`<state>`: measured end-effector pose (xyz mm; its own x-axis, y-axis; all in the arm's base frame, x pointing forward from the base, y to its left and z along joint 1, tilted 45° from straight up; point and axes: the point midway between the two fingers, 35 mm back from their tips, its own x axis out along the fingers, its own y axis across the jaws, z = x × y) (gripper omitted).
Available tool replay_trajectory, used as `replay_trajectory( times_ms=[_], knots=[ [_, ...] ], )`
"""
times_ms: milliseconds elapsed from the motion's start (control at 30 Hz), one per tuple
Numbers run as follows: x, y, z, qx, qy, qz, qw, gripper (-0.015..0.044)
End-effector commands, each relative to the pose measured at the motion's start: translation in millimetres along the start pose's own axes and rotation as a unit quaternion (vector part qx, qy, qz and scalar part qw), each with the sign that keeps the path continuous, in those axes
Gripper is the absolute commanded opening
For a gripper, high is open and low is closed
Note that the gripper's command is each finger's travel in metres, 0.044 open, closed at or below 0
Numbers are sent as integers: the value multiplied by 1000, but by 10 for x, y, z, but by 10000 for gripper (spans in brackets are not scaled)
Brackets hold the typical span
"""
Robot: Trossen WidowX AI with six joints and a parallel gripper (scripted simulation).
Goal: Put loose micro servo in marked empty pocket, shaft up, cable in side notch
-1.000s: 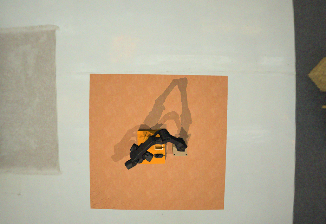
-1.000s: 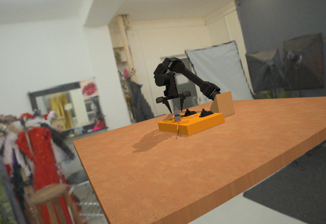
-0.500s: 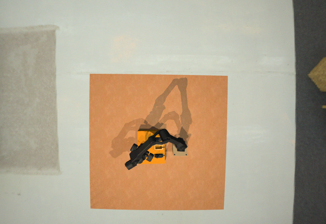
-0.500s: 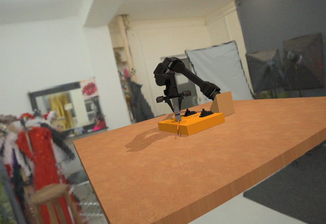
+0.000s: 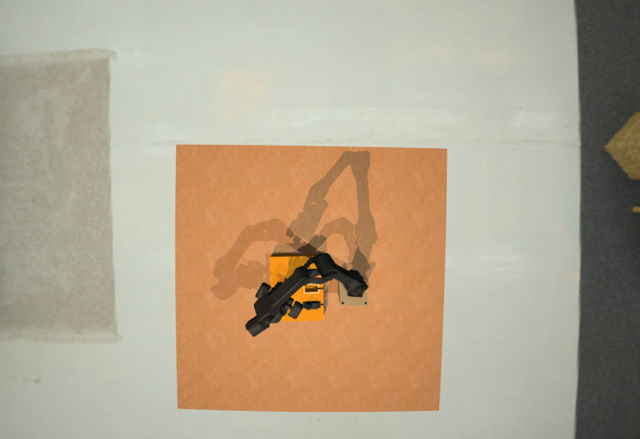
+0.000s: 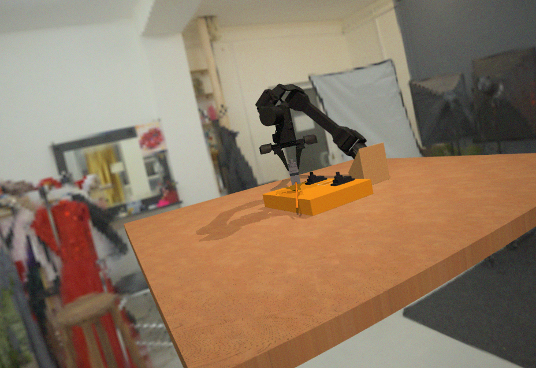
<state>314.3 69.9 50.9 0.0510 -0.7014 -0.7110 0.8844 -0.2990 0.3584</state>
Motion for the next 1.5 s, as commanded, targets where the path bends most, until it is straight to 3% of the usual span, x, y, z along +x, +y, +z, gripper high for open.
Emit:
replay_trajectory(
  times_ms=[0, 667, 1067, 1467],
  knots=[
    [-32, -2, 7, 2, 4, 0, 1000, 0],
    [-31, -305, 21, -16, 4, 0, 1000, 0],
    [-31, -306, 21, -213, 4, 0, 977, 0],
    [-31, -306, 21, -411, 4, 1, 912, 0]
  ],
)
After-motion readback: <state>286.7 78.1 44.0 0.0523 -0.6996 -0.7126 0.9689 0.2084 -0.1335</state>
